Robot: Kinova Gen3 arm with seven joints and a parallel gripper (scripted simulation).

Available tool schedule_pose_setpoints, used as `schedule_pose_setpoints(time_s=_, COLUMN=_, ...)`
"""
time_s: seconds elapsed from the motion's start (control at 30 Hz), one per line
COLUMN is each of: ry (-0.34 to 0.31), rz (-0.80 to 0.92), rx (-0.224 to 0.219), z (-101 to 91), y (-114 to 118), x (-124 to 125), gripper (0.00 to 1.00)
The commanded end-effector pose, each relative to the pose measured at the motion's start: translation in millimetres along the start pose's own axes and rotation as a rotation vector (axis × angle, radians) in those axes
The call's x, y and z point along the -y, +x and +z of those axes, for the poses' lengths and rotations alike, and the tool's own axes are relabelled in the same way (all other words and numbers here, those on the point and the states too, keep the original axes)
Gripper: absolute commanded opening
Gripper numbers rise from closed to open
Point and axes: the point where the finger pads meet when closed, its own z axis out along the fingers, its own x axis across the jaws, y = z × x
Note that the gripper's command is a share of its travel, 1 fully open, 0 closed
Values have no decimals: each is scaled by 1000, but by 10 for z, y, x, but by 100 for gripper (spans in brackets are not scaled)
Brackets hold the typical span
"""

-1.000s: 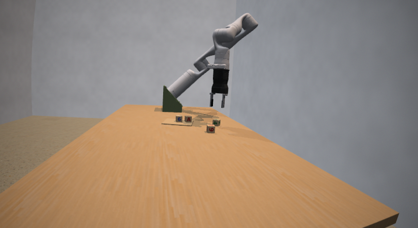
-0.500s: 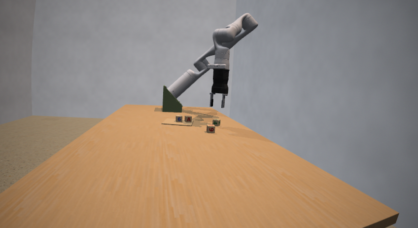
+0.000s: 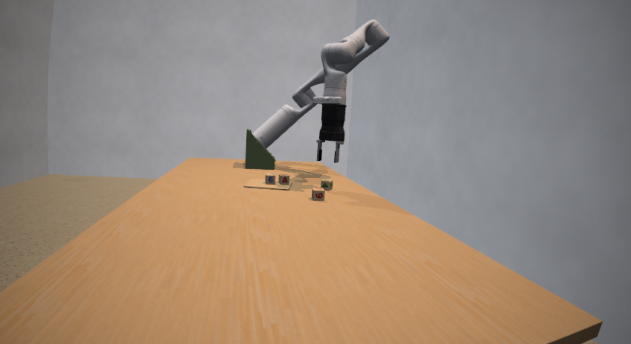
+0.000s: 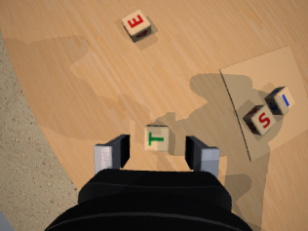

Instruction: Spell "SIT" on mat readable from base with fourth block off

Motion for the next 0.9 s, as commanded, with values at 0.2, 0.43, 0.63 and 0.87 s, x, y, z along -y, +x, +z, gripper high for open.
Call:
schedule_pose_setpoints(time_s=0.2, ry=-5, rz=11, rx=6, z=2, y=-21, x=-28, gripper=100)
schedule_pose_setpoints(time_s=0.43, ry=-5, rz=11, rx=6, z=8, y=-21, x=-28, gripper=100)
schedule_pose_setpoints(time_s=0.63, ry=-5, rz=11, rx=6, z=25, y=-21, x=-28, gripper=100)
schedule_pose_setpoints(time_s=0.87, ry=-5, rz=11, rx=6, z=84, y=-22, x=-28, gripper=100)
